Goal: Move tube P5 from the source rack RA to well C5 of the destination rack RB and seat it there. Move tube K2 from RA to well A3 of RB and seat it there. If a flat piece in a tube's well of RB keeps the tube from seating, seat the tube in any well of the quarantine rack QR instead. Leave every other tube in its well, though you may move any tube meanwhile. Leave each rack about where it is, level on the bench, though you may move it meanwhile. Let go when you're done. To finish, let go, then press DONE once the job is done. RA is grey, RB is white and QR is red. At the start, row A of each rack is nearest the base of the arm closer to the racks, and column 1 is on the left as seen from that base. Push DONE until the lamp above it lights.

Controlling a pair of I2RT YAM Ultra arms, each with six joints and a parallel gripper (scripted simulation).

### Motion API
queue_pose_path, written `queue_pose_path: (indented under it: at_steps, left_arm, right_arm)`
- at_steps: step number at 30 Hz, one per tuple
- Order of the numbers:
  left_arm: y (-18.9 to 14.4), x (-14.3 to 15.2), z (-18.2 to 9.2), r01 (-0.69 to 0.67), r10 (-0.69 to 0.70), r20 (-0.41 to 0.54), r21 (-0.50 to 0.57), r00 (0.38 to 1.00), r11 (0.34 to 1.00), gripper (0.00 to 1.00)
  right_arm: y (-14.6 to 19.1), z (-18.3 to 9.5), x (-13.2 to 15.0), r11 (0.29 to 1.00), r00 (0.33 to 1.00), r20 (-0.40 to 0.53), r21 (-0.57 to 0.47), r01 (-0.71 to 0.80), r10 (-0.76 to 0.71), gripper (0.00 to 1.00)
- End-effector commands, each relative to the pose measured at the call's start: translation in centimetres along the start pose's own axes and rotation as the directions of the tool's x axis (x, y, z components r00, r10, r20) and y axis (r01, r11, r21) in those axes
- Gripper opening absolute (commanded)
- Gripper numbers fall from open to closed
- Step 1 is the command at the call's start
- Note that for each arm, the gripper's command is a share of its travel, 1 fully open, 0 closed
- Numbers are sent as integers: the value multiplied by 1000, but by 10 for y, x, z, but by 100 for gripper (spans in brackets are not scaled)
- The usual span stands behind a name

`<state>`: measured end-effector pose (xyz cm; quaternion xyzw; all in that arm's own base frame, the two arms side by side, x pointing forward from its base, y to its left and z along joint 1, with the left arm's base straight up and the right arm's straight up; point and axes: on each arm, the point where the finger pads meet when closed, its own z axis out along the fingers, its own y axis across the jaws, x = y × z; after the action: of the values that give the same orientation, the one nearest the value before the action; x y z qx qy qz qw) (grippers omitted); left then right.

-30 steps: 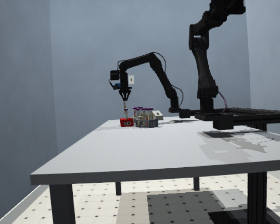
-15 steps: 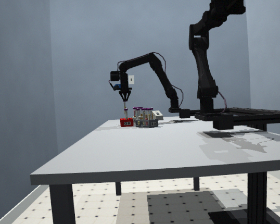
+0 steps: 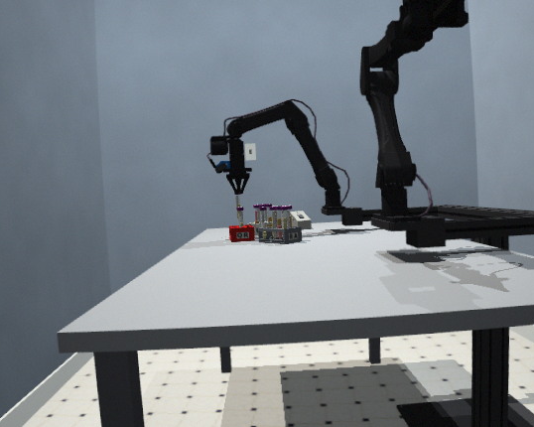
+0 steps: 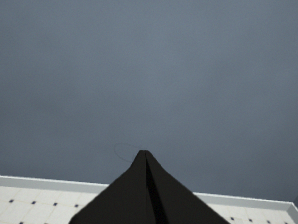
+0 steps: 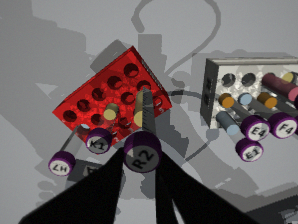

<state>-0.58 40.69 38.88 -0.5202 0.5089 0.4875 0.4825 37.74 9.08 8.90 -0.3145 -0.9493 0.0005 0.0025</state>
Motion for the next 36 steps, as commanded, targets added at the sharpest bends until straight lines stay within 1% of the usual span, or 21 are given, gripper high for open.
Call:
queue_pose_path:
  at_steps: [1,5,6,15,31,36]
  left_arm:
    - [1,-26,-11,-6,6,59,0,998,1000,0]
    - [1,-26,-11,-6,6,59,0,998,1000,0]
    - [1,-26,-11,-6,6,59,0,998,1000,0]
    - [1,-26,-11,-6,6,59,0,998,1000,0]
    - [1,-26,-11,-6,6,59,0,998,1000,0]
    - [1,-26,-11,-6,6,59,0,998,1000,0]
  right_arm:
    - [-5,5,-5,1000,1000,4,2,-8,8,0]
    - [-5,5,-5,1000,1000,5,1,-8,8,0]
    - [3,-5,-12,1000,999,31,-29,-8,9,0]
    - [-5,8,-5,1000,1000,5,1,-9,9,0]
    - [-2,9,-7,1000,1000,15,-11,-10,10,0]
    - [-5,16,-5,1000,1000,2,4,-10,10,0]
